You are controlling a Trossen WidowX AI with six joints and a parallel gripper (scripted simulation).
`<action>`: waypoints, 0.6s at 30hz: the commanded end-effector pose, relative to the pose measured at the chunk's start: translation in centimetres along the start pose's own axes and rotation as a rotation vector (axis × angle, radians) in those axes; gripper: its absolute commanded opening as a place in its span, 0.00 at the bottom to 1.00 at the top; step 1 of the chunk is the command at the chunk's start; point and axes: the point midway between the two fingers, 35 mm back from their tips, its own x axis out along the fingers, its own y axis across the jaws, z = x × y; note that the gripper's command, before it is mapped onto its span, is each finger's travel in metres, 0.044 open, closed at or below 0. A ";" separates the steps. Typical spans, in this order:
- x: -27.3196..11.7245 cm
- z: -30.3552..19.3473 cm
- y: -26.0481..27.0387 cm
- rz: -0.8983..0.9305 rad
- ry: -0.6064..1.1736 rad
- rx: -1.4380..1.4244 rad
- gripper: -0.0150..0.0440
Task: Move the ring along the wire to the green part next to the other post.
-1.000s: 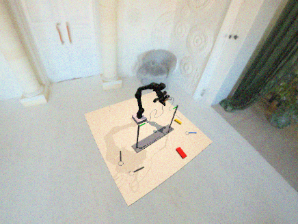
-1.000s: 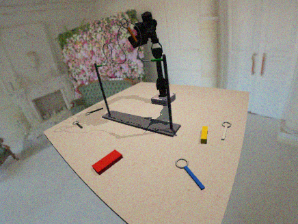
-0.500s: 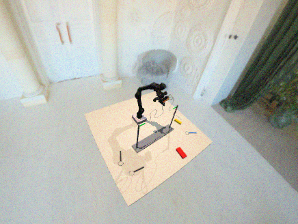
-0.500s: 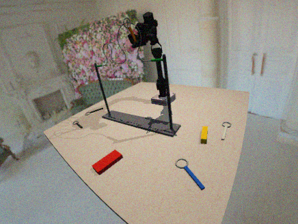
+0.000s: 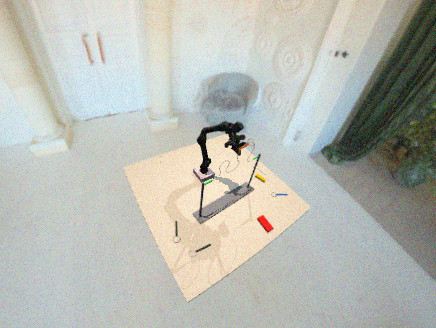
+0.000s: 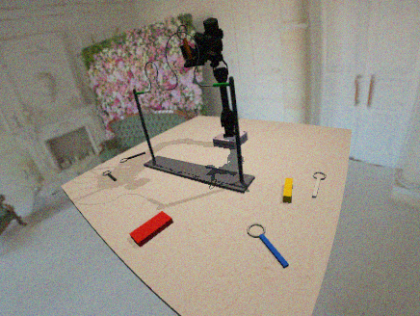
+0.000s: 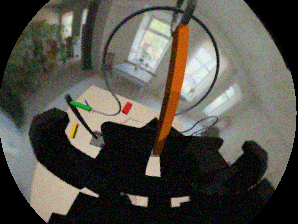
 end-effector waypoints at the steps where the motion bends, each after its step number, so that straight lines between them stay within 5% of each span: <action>1: 0.0 0.0 -0.2 -0.026 -0.006 -0.045 0.00; 18: 0.1 0.1 -0.9 -0.129 -0.031 -0.228 0.00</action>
